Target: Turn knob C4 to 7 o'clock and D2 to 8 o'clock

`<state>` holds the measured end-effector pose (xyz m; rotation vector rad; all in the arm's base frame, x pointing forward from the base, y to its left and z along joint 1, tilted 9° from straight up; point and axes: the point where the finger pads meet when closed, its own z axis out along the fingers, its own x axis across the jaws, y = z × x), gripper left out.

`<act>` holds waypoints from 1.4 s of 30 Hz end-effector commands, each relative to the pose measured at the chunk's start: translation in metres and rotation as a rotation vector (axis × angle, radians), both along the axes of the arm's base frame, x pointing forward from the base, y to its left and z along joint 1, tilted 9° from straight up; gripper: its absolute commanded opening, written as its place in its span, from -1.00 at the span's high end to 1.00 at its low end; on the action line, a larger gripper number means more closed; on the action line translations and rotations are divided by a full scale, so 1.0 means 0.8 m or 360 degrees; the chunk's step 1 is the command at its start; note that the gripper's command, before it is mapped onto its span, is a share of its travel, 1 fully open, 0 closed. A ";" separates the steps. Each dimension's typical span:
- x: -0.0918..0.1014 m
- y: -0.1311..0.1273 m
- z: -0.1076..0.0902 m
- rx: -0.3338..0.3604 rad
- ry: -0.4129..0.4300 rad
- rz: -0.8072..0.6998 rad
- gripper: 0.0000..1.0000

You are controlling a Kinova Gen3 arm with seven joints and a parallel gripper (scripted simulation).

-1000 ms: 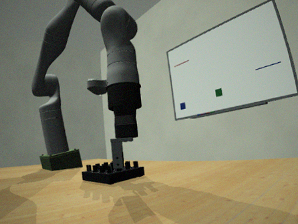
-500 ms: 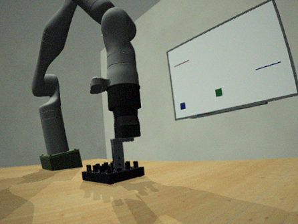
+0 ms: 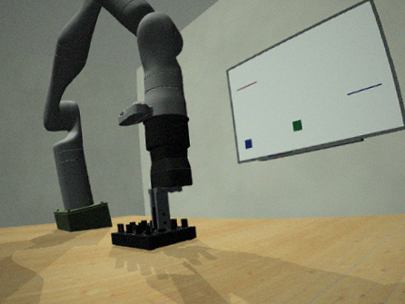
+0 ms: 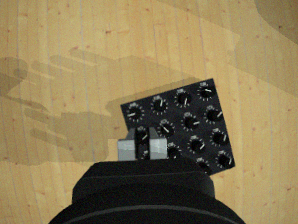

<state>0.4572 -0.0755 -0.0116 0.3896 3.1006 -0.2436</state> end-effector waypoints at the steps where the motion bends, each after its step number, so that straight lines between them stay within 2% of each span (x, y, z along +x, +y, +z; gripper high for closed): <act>1: 0.001 0.000 0.001 0.0006 0.0004 0.0051 0.40; 8: 0.001 0.000 0.001 0.0008 0.0030 0.0218 0.40; 21: 0.001 0.000 0.001 0.0010 0.0056 0.0385 0.40; 42: 0.001 0.000 0.001 0.0011 0.0067 0.0455 0.40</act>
